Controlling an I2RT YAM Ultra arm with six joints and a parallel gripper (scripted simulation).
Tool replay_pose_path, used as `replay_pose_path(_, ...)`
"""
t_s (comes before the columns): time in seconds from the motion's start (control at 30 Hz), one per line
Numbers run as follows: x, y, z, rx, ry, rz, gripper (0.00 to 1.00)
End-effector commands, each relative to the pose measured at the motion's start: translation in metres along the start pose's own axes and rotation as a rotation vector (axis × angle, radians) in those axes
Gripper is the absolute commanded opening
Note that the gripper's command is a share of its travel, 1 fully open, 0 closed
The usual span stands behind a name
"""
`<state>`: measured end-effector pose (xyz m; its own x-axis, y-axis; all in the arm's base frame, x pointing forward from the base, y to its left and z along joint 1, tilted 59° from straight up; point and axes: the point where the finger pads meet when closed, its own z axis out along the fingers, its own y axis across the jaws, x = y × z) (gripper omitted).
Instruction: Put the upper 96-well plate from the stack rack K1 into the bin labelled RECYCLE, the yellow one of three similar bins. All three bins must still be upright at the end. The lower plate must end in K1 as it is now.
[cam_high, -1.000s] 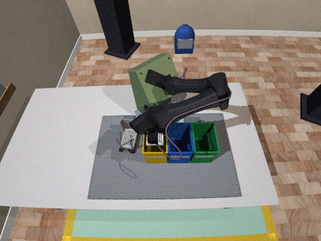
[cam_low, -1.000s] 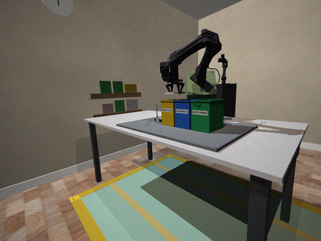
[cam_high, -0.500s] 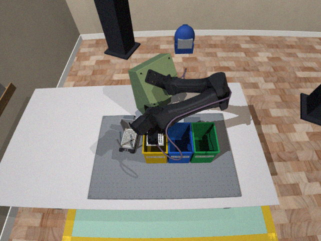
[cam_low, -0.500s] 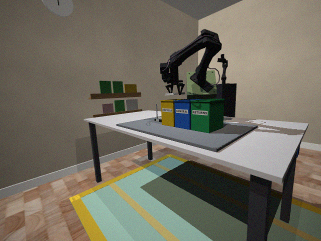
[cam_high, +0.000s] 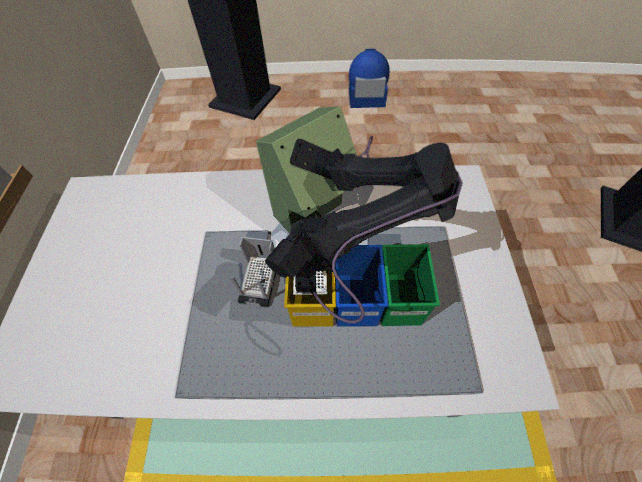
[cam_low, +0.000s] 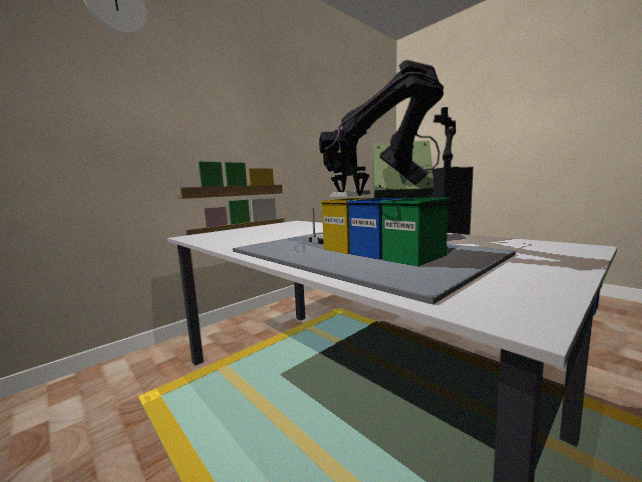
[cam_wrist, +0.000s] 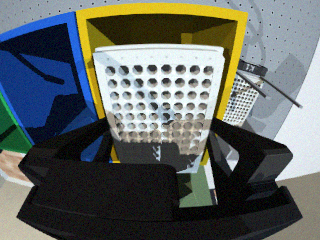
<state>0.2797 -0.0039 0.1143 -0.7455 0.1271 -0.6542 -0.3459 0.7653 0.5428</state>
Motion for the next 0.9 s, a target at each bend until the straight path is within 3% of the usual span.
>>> replay_pose_path(0.0,0.002,-0.009,0.002,0.013,-0.019,0.033,0.0)
replay_pose_path(0.57,-0.002,-0.004,-0.002,0.025,-0.034,0.002,0.0)
replay_pose_path(0.87,-0.002,-0.001,0.006,0.019,-0.029,-0.003,0.0)
